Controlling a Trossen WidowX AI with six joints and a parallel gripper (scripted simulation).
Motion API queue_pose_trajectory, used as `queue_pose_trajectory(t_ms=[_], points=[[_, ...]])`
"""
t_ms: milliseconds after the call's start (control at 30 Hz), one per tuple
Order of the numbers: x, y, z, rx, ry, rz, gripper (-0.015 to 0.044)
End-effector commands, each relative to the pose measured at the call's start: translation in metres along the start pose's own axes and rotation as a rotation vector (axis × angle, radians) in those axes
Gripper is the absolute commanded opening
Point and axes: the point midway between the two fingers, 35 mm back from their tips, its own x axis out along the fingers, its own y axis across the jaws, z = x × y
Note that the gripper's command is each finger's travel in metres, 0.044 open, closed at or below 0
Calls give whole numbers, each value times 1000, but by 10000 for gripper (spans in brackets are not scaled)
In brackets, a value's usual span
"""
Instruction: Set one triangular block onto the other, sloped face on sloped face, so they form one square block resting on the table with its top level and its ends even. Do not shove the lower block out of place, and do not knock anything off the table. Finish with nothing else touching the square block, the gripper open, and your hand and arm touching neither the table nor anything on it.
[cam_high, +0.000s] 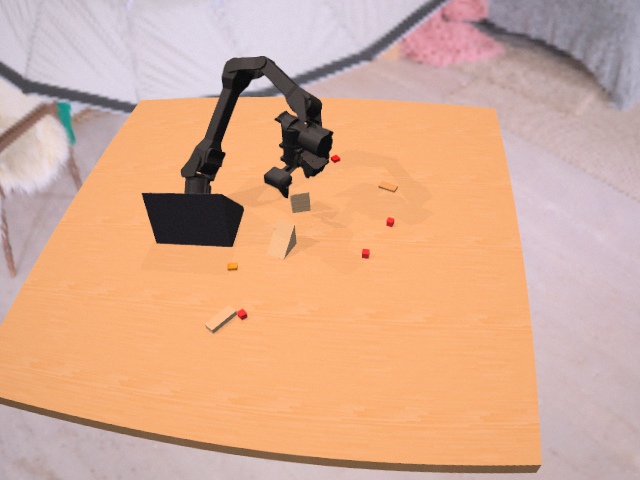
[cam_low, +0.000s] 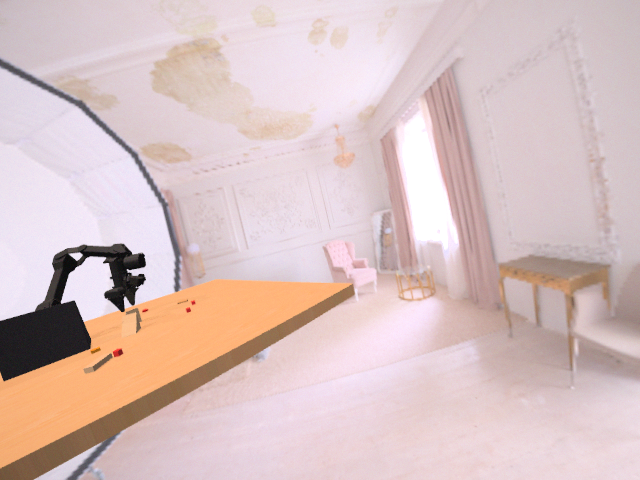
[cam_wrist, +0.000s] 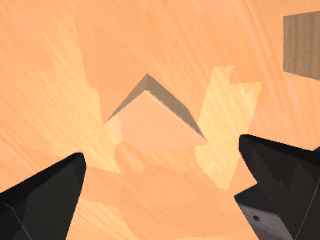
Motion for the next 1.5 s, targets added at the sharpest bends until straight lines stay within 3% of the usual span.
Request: queue_pose_trajectory(t_ms=[0, 1267, 1467], points=[[-14, -9, 14, -717, 0, 80, 440], [-34, -23, 24, -2261, -184, 194, 440], [-35, -24, 24, -2298, -191, 194, 440]])
